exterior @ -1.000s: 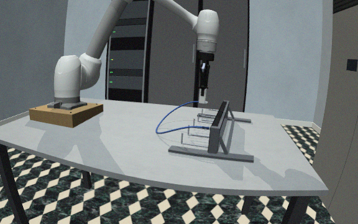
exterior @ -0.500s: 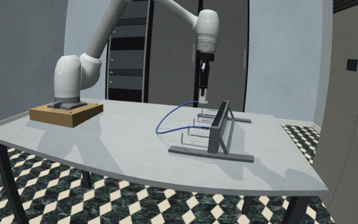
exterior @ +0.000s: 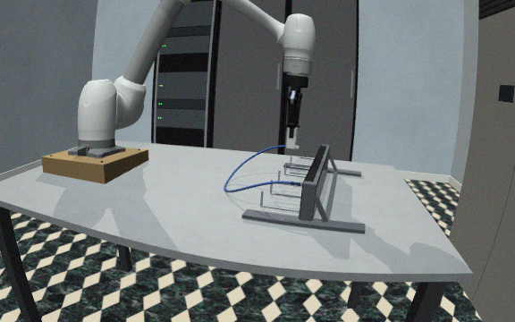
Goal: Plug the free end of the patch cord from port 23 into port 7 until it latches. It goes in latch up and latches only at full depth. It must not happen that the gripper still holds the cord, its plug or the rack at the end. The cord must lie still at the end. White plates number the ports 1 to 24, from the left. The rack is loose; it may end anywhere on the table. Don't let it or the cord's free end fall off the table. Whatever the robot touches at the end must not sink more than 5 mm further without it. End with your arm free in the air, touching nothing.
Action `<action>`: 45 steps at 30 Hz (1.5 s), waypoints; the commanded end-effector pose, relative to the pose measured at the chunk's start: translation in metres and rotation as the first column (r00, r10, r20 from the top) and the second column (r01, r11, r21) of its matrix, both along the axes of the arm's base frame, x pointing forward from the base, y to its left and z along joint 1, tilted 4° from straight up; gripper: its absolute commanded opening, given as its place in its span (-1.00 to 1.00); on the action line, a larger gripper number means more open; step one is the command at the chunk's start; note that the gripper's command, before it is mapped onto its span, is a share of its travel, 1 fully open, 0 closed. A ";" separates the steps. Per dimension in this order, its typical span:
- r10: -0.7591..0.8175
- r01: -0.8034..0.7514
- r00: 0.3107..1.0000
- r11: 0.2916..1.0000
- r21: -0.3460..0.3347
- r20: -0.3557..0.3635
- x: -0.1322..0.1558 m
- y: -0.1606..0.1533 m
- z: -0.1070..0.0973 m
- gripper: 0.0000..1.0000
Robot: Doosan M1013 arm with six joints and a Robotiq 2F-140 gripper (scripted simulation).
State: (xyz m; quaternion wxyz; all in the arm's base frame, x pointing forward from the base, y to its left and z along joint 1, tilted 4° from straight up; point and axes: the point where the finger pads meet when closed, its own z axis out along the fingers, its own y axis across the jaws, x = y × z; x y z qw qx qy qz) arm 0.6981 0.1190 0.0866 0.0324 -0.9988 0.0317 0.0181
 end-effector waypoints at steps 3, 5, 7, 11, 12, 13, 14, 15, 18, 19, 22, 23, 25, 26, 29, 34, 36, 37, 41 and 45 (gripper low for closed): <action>0.000 0.000 1.000 1.000 0.000 0.000 0.000 0.000 0.000 -1.00; 0.000 0.000 1.000 1.000 0.000 0.000 0.000 0.000 0.000 -1.00; 0.000 0.000 1.000 1.000 0.000 0.000 0.000 0.000 0.000 -1.00; 0.000 0.000 1.000 1.000 0.000 0.000 0.000 0.000 0.000 -1.00; 0.000 0.000 1.000 1.000 0.000 0.000 0.000 0.000 0.000 -1.00; 0.000 0.000 1.000 1.000 0.000 0.000 0.000 0.000 0.000 -1.00; 0.000 0.000 1.000 1.000 0.000 0.000 0.001 0.000 0.000 -1.00; 0.000 0.000 1.000 1.000 0.000 0.000 0.001 0.000 -0.001 -1.00; 0.000 0.000 1.000 1.000 0.000 -0.001 0.002 0.000 -0.002 -1.00; 0.001 -0.001 1.000 1.000 0.000 -0.002 0.003 0.000 -0.003 -1.00; 0.001 -0.001 1.000 1.000 0.000 -0.002 0.003 0.000 -0.003 -1.00; 0.001 -0.001 1.000 1.000 0.000 -0.002 0.004 0.000 -0.004 -1.00; 0.001 -0.001 1.000 1.000 0.000 -0.002 0.006 0.000 -0.006 -1.00; 0.001 -0.001 1.000 1.000 0.000 -0.002 0.007 0.000 -0.007 -1.00; 0.001 -0.001 1.000 1.000 0.000 -0.002 0.010 0.000 -0.010 -1.00; 0.001 -0.001 1.000 1.000 0.000 -0.002 0.017 0.000 -0.017 -1.00; 0.001 -0.001 1.000 1.000 0.000 -0.002 0.019 0.000 -0.019 -1.00; 0.001 -0.001 1.000 1.000 0.000 -0.002 0.020 0.000 -0.020 -1.00; 0.001 -0.001 1.000 1.000 0.000 -0.002 0.023 0.001 -0.023 -1.00; 0.001 -0.001 1.000 1.000 0.000 -0.002 0.026 0.001 -0.026 -1.00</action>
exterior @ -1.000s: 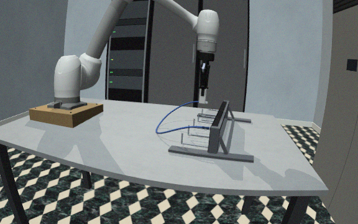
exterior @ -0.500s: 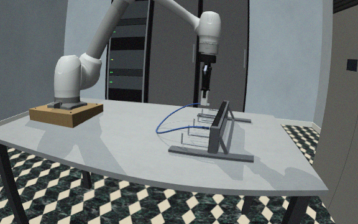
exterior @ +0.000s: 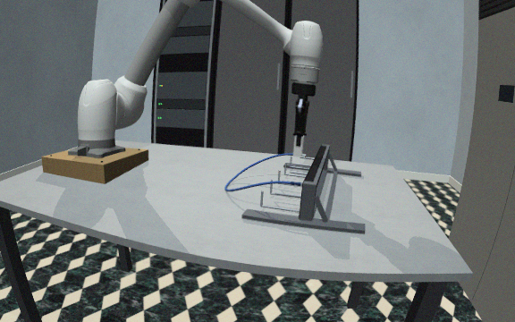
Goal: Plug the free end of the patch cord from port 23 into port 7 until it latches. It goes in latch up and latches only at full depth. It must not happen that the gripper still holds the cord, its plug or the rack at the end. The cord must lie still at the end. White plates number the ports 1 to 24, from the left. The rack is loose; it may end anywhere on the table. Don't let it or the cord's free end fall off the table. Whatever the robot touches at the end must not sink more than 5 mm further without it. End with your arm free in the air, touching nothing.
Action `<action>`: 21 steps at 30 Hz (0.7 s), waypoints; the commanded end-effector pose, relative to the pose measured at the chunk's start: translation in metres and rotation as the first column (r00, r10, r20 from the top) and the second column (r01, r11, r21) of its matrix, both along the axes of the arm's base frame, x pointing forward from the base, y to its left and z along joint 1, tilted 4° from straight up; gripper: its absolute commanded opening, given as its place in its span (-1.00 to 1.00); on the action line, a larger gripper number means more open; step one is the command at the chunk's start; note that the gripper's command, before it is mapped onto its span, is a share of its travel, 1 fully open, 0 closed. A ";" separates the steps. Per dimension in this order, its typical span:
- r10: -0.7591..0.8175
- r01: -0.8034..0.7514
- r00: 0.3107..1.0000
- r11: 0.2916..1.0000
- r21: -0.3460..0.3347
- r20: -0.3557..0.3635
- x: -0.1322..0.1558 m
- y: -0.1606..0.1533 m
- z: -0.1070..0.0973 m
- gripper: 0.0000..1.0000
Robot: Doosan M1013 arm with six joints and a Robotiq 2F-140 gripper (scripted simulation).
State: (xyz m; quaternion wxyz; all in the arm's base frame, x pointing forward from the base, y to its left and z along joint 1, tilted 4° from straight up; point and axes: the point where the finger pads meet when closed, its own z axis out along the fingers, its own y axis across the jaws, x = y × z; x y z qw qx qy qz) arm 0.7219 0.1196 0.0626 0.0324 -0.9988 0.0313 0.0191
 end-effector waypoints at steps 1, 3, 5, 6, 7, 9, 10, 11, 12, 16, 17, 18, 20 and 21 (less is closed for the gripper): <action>0.000 0.000 1.000 1.000 0.000 0.000 0.003 0.000 -0.003 -1.00; 0.000 0.000 1.000 1.000 0.000 0.000 0.004 0.000 -0.004 -1.00; 0.000 0.000 1.000 1.000 0.000 0.000 0.005 0.000 -0.005 -1.00; 0.000 0.000 1.000 1.000 0.000 0.000 0.006 0.000 -0.005 -1.00; 0.000 0.000 1.000 1.000 0.000 0.000 0.006 0.000 -0.006 -1.00; 0.000 0.000 1.000 1.000 0.000 0.000 0.006 0.000 -0.006 -1.00; 0.000 0.000 1.000 1.000 0.000 0.000 0.006 0.000 -0.006 -1.00; 0.000 0.000 1.000 1.000 0.000 0.000 0.006 0.000 -0.006 -1.00; 0.000 0.000 1.000 1.000 0.000 0.000 0.006 0.000 -0.006 -1.00; 0.000 0.000 1.000 1.000 0.000 0.000 0.006 0.000 -0.006 -1.00; 0.000 0.000 1.000 1.000 0.000 0.000 0.006 0.000 -0.006 -1.00; 0.000 0.000 1.000 1.000 0.000 0.000 0.006 0.000 -0.006 -1.00; 0.000 0.000 1.000 1.000 0.000 0.000 0.006 0.000 -0.006 -1.00; 0.000 0.000 1.000 1.000 0.000 0.000 0.006 0.000 -0.006 -1.00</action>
